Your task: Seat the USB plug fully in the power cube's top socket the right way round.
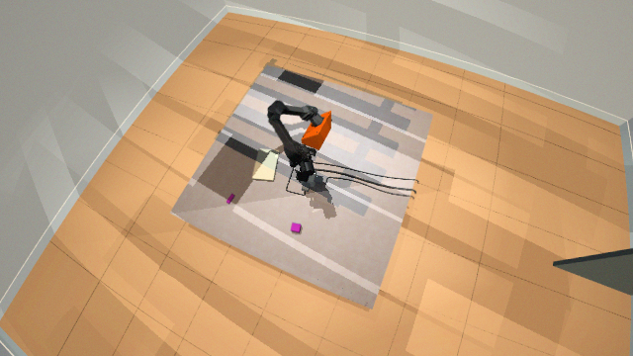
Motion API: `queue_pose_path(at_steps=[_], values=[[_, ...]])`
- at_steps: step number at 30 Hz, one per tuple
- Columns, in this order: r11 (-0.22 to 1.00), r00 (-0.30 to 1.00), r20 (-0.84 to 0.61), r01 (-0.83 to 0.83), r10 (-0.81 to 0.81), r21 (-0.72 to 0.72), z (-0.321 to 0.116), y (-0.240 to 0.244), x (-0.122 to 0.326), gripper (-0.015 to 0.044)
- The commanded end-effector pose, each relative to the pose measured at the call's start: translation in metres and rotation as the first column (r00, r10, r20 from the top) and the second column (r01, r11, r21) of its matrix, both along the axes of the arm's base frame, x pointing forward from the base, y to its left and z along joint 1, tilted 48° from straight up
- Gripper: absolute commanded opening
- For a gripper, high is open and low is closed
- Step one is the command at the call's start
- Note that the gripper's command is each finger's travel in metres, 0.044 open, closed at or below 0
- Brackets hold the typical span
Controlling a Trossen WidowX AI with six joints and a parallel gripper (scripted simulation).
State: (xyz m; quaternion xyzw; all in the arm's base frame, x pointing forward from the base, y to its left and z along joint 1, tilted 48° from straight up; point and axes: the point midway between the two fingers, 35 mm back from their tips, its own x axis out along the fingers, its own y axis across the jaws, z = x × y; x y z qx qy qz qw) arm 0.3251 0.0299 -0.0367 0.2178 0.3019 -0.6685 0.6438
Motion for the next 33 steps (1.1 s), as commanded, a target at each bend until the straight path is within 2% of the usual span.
queue_pose_path(at_steps=[1, 33], values=[[1.000, 1.000, 0.005, 0.002, -0.002, -0.004, -0.0007, -0.0008, 0.0001, 0.0000], [1.000, 1.000, 0.011, 0.008, -0.008, -0.005, -0.0033, -0.0036, -0.0002, 0.0000]])
